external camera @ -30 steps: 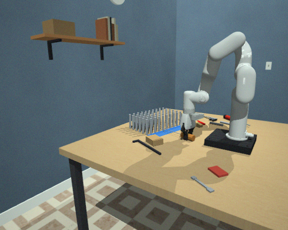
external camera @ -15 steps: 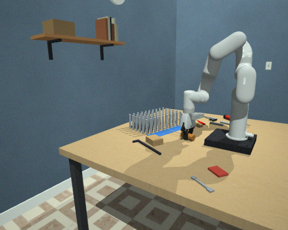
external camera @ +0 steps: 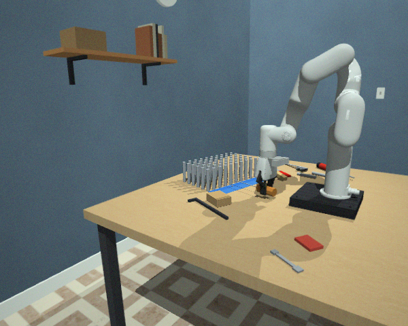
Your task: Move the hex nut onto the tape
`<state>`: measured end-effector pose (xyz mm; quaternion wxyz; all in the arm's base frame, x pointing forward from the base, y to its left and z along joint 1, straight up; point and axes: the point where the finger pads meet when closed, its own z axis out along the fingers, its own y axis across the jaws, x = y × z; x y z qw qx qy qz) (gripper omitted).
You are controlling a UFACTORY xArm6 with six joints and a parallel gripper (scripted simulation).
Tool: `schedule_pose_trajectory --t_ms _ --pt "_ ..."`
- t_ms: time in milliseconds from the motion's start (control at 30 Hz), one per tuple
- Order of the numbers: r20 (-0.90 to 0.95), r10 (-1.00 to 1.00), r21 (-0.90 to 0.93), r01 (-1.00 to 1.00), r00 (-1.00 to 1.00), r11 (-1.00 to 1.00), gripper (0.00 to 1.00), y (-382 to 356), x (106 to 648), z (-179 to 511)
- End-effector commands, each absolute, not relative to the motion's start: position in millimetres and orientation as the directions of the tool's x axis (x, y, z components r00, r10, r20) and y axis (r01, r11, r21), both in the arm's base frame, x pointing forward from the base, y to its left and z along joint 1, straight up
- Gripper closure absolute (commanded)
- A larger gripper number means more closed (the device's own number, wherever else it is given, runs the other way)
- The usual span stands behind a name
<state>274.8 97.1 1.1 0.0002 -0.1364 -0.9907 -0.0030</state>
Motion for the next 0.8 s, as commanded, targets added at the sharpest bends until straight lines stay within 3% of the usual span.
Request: schedule_pose_trajectory --t_ms 0,767 --pt "-0.001 0.270 0.008 0.270 -0.963 0.963 1.00 98 276 4" --pt "-0.001 0.270 0.008 0.270 -0.963 0.963 1.00 86 273 4"
